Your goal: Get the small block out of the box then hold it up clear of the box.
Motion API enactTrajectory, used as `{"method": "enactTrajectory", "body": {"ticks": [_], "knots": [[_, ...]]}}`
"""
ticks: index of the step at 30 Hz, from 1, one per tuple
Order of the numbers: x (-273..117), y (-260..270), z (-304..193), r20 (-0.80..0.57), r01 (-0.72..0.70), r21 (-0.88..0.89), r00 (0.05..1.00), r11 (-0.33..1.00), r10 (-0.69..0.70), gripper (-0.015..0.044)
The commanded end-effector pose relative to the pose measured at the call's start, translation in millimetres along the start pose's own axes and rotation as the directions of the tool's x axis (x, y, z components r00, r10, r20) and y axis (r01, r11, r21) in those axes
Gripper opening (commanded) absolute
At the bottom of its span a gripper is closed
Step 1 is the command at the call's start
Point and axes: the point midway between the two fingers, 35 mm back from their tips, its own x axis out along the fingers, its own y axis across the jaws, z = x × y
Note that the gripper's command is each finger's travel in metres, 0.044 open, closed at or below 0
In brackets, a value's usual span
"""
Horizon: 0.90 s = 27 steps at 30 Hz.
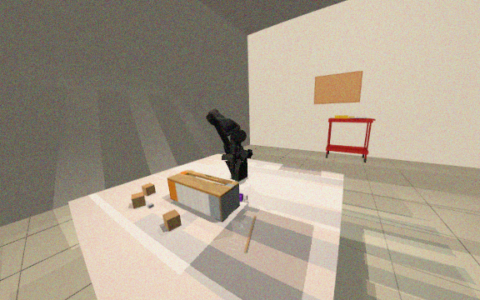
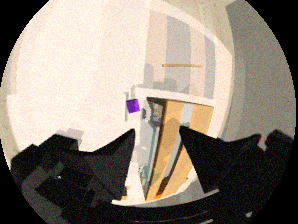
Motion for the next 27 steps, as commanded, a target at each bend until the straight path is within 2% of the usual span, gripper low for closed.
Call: {"method": "enactTrajectory", "body": {"ticks": [1,9,25,27], "knots": [[-4.1,5.7,10.2,-0.086,-0.009,-0.796,0.991,0.605,-0.098,0.0285],[-6.5,8.3,14.5,-0.116,-0.093,-0.982,0.984,0.162,-0.138,0.0285],[-6.5,8.4,14.6,-0.117,-0.096,-0.984,0.983,0.149,-0.139,0.0285],[4.1,9.6,14.5,-0.116,-0.095,-0.984,0.983,0.149,-0.139,0.0285]]}}
